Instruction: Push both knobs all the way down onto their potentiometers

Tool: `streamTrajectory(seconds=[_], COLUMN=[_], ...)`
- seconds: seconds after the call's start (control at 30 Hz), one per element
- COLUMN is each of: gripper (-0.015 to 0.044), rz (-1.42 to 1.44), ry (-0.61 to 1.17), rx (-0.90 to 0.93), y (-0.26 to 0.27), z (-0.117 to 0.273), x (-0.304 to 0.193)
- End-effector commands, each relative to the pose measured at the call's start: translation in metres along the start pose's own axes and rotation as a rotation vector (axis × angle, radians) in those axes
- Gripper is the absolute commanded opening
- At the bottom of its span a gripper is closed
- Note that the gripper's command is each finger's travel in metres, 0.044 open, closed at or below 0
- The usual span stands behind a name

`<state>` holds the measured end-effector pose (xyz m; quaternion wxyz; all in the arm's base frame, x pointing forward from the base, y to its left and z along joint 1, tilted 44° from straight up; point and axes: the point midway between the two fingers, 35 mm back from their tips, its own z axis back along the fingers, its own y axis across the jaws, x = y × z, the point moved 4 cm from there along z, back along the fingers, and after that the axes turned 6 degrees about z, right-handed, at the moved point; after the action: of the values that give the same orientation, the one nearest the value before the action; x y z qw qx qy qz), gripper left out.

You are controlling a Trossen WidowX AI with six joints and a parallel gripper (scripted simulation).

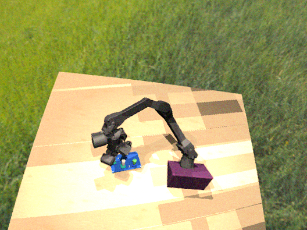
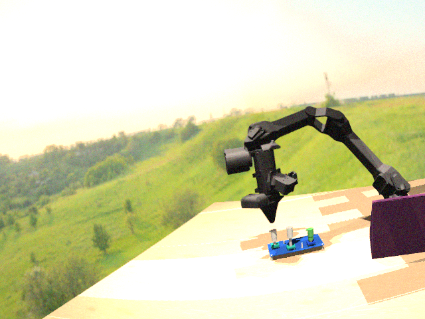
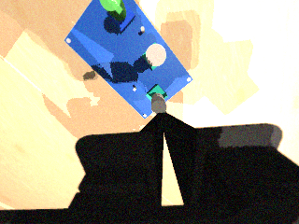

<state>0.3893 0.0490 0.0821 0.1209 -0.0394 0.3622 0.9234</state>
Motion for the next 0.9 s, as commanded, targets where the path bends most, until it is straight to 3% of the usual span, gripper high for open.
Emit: streamTrajectory(seconds=[0.0, 0.87], gripper=[0.0000, 0.0000], rz=[0.005, 0.005], ry=[0.000, 0.001], rx=[0.006, 0.007], y=[0.001, 0.001], z=[-0.007, -0.021], x=[0.000, 0.000])
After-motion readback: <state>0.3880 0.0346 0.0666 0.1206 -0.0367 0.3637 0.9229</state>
